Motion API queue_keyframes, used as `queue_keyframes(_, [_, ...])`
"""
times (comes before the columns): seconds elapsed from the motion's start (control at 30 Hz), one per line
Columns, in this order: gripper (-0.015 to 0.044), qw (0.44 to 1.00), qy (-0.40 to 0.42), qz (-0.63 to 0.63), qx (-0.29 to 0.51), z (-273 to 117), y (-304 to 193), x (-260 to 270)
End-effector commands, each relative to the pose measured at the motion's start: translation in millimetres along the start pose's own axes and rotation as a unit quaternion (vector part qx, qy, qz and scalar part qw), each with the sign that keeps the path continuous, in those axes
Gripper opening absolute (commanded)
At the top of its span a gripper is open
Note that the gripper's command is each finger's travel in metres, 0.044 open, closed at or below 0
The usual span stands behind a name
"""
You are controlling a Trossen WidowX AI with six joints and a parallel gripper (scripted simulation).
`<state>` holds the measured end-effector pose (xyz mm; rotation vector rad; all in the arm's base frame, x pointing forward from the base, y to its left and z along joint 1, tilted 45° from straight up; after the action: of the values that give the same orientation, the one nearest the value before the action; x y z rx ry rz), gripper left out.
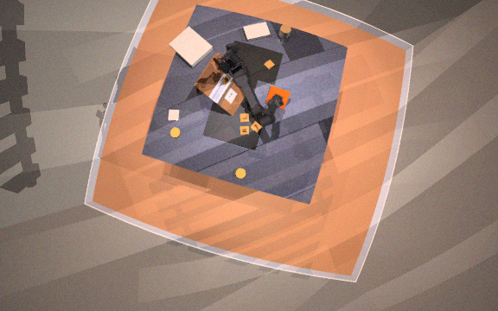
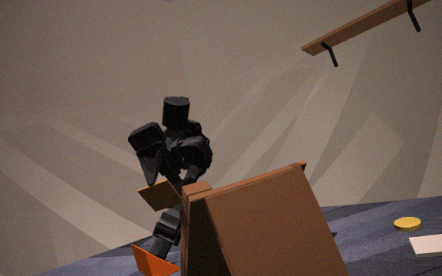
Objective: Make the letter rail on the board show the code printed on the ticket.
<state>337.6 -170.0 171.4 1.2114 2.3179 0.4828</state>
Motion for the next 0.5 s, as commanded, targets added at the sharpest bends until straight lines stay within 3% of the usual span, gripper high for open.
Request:
queue_keyframes(0.0, [0.0,0.999,-0.017,0.035,-0.017,-11.8,23.3,2.3])
queue_keyframes(0.47, [0.0,0.985,-0.007,0.155,-0.075,-39.7,101.4,44.5])
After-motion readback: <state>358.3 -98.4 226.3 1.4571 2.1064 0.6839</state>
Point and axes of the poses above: the point midway between the two fingers, 35 mm back from their tips, its own z axis out along the fingers, its own x axis across the jaws, y = z × x, the point moved 5 cm from there along -z, back along the fingers, and after that the axes turned 6 degrees about -z, right-handed, at the moved point
